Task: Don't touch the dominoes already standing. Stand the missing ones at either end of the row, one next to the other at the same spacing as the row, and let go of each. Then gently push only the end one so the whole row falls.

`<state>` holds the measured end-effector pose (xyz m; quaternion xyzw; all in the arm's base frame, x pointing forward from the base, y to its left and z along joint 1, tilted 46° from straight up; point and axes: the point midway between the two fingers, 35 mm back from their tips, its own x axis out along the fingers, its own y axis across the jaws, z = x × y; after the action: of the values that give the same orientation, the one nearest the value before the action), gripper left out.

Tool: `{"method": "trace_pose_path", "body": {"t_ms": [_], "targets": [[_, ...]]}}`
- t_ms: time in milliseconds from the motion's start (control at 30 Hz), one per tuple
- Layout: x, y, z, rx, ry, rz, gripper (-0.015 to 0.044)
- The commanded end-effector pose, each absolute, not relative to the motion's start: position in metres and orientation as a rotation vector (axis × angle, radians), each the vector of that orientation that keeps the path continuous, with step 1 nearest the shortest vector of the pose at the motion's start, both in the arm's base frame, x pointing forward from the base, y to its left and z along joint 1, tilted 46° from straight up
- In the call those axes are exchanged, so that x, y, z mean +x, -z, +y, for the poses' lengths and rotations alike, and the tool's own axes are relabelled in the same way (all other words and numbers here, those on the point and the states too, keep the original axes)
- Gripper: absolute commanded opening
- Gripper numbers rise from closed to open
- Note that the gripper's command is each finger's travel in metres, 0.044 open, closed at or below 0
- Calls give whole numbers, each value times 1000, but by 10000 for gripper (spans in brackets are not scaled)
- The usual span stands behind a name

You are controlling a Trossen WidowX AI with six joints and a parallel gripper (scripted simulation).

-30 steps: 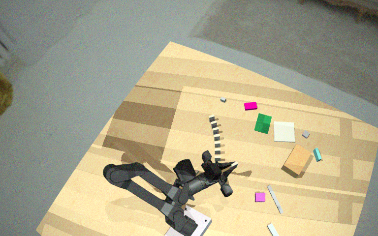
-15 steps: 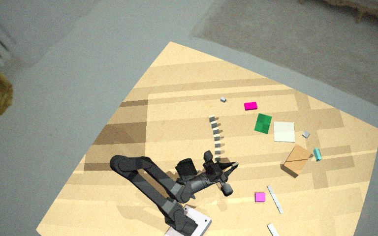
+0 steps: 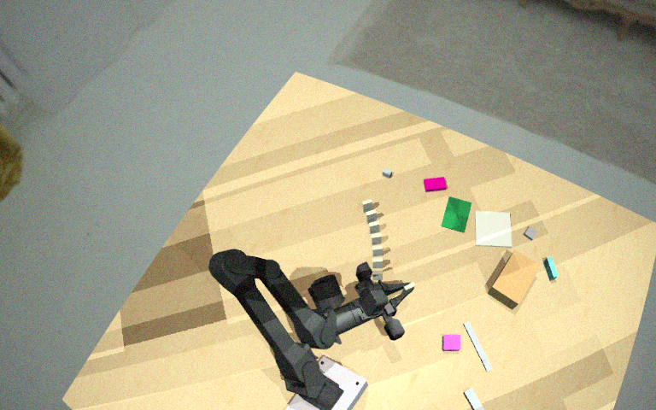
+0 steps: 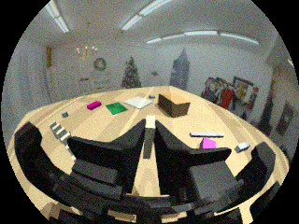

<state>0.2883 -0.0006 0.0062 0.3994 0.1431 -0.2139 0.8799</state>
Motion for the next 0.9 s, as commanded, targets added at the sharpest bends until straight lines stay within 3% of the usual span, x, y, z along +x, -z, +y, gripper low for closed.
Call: {"method": "trace_pose_path", "body": {"t_ms": [0,867], "targets": [[291,-1,6,843,451,288,30],[283,40,42,850,465,263,30]]}}
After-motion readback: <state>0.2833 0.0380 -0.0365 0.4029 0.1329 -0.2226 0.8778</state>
